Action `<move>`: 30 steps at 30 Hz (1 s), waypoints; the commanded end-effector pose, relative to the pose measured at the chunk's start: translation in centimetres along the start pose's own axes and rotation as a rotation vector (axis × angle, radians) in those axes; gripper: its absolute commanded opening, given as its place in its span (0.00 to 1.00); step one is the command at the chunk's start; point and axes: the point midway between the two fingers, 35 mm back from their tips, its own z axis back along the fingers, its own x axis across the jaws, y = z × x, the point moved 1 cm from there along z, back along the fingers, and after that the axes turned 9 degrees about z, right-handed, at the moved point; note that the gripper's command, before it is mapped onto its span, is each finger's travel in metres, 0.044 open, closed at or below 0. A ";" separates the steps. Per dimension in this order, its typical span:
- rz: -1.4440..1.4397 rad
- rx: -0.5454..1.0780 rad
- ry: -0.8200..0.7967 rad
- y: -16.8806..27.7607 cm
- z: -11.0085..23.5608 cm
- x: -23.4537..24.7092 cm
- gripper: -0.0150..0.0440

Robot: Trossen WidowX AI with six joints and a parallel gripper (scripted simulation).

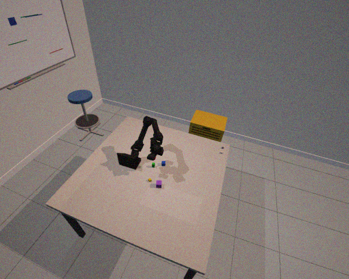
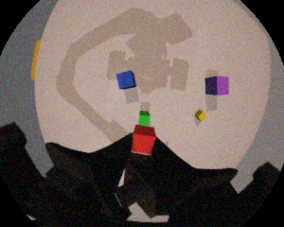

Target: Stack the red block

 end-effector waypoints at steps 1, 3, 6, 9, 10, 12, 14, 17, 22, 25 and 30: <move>0.004 0.004 0.000 0.6 -0.3 0.4 0.25; 0.004 0.004 0.000 0.6 -0.9 0.4 0.25; 0.004 0.004 0.001 0.5 -2.2 0.4 0.25; 0.005 0.004 0.000 0.6 -3.6 0.4 0.25; 0.005 0.004 -0.001 0.6 -4.0 0.4 0.25; 0.005 0.004 -0.001 0.7 -4.2 0.3 0.25; 0.005 0.004 -0.001 0.7 -4.4 0.3 0.25; 0.005 0.003 0.000 0.7 -5.3 0.3 0.25; 0.005 0.003 -0.002 0.7 -7.2 0.3 0.25; 0.005 0.003 -0.002 0.7 -7.2 0.3 0.25; 0.005 0.003 -0.002 0.7 -7.2 0.3 0.25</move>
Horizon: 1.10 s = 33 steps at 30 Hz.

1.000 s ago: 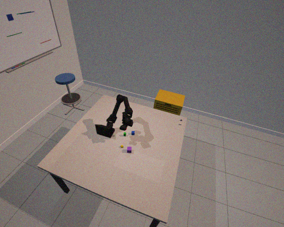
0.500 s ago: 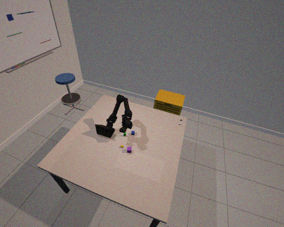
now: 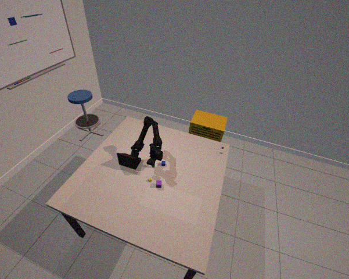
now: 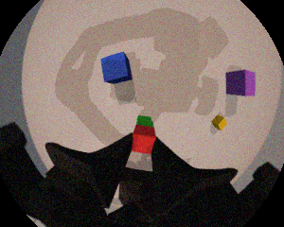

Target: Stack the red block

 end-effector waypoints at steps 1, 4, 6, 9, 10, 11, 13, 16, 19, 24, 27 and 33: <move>-0.007 -0.001 -0.005 0.1 -0.1 0.0 0.25; -0.007 -0.001 -0.005 0.1 -0.1 0.0 0.25; -0.007 -0.001 -0.005 0.1 -0.1 0.0 0.25; -0.007 -0.001 -0.005 0.1 -0.1 0.0 0.25; -0.007 -0.001 -0.005 0.1 -0.2 0.0 0.25; -0.007 -0.001 -0.005 0.1 -0.2 0.0 0.25; -0.007 -0.001 -0.005 0.1 -0.2 0.0 0.25; -0.007 -0.001 -0.005 0.1 -0.2 0.0 0.25; -0.007 -0.001 -0.005 0.1 -0.2 0.0 0.25; -0.002 0.001 -0.001 0.1 -0.2 0.0 0.39; -0.002 0.001 -0.001 0.1 -0.2 0.0 0.52; -0.002 0.001 -0.001 0.1 -0.2 0.0 0.79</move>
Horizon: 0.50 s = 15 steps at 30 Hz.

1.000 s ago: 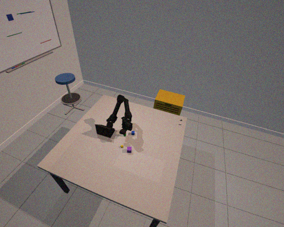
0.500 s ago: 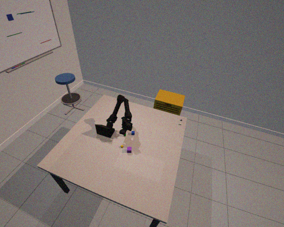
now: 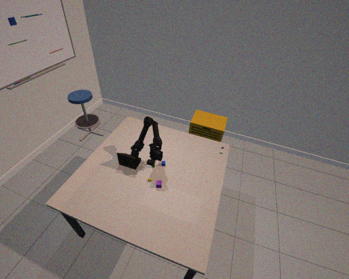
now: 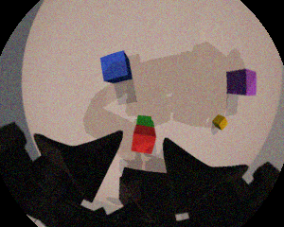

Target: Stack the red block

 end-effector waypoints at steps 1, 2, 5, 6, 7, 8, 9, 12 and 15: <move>0.000 0.000 0.000 0.0 0.0 0.0 0.83; 0.000 0.000 0.000 0.0 0.0 0.0 0.88; 0.000 0.000 0.000 0.0 0.0 0.0 1.00; 0.000 0.000 0.000 0.0 0.0 0.0 1.00; 0.000 0.000 0.000 0.0 0.0 0.0 1.00; 0.000 0.000 0.000 0.0 0.0 0.0 1.00; 0.000 0.000 0.000 0.0 0.0 0.0 1.00; 0.000 0.000 0.000 0.0 0.0 0.0 1.00; 0.000 0.000 0.000 0.0 0.0 0.0 1.00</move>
